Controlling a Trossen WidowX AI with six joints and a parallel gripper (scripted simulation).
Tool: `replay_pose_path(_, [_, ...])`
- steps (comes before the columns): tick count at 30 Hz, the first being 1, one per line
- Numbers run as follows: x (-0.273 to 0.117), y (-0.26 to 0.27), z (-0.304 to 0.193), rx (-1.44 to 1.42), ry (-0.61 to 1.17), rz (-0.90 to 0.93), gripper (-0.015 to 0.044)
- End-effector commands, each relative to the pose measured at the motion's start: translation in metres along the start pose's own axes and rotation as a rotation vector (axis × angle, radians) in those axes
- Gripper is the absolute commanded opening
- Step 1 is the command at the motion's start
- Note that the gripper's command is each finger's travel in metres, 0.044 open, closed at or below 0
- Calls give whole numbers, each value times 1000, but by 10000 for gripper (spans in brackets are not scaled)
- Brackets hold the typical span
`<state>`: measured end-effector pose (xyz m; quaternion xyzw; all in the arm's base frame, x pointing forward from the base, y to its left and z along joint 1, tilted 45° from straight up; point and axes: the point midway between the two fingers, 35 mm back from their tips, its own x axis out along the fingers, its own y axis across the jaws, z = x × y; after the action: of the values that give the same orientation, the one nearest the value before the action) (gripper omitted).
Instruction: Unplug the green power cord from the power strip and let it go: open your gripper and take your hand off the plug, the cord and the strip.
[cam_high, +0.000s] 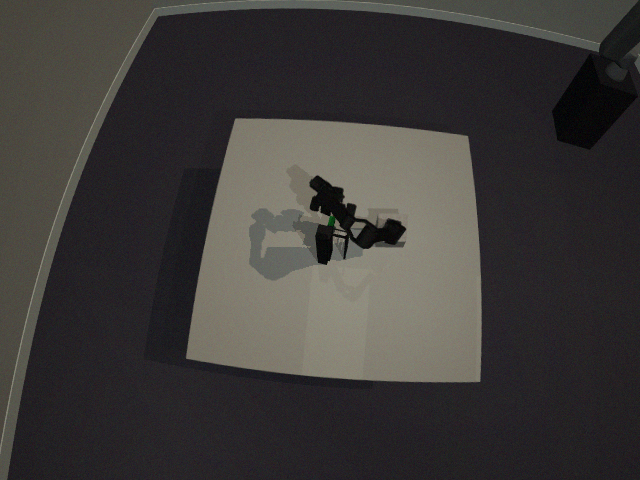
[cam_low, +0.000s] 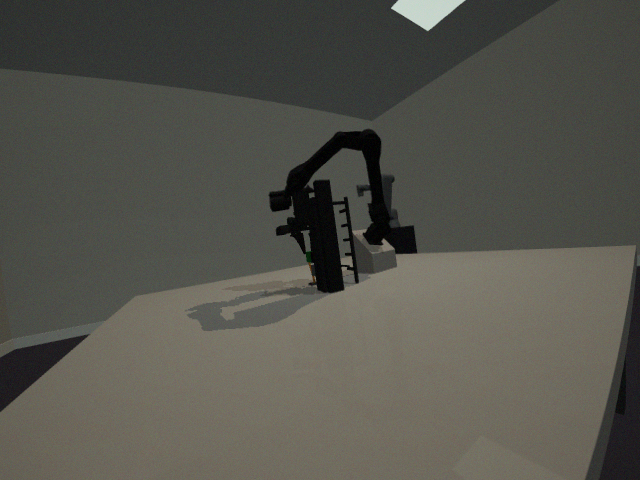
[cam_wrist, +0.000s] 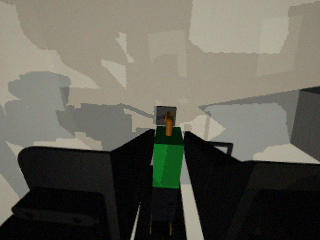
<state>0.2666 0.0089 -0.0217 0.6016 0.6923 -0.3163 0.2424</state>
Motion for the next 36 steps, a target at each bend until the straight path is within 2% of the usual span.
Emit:
replay_pose_path(1, [0,0,-1,0,-5,5,157])
replay_pose_path(8, [0,0,-1,0,-5,5,341])
replay_pose_path(12, [-6,1,22,0,-10,6,440])
replay_pose_path(17, [-13,0,59,0,-10,6,440])
replay_pose_path(36, [-13,0,59,0,-10,6,440])
